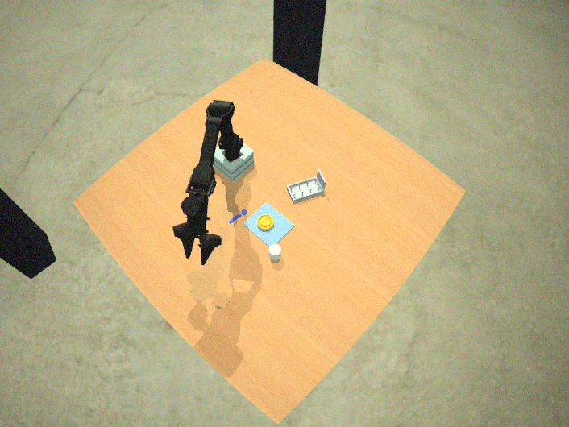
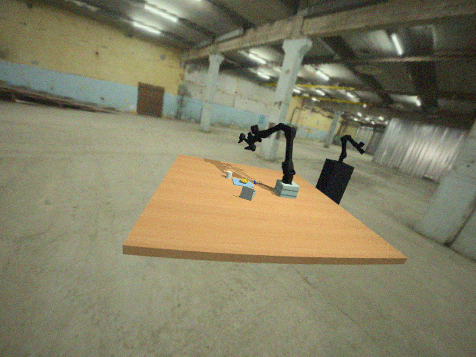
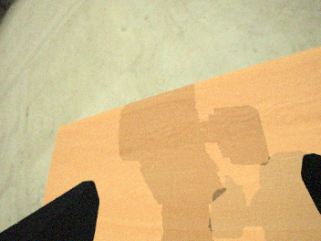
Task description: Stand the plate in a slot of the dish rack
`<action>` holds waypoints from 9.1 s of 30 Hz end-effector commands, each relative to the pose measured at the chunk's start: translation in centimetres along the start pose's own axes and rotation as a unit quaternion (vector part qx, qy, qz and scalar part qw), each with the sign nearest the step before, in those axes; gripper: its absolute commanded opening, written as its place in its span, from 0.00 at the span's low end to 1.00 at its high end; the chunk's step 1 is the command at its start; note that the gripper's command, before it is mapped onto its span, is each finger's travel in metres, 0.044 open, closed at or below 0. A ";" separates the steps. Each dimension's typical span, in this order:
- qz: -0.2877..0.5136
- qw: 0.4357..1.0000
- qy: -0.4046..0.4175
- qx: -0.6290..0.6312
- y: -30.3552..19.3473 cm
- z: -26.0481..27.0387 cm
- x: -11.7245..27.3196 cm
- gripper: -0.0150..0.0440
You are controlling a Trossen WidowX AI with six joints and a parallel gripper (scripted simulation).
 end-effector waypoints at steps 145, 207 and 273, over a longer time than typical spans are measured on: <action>0.465 0.624 0.029 0.627 -21.1 6.3 13.4 0.25; 0.537 0.681 0.280 0.412 -37.1 4.4 13.7 0.25; 0.195 0.363 0.821 0.395 -36.3 -8.1 11.9 0.25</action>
Point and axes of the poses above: the point midway between the two fingers, 35 mm back from their tips, its own x axis back along the fingers, its own z axis across the jaws, y = z × x, the point moved 8 cm from there along x, back along the fingers, and after that the axes turned 4 degrees about -x, right-handed, at the moved point
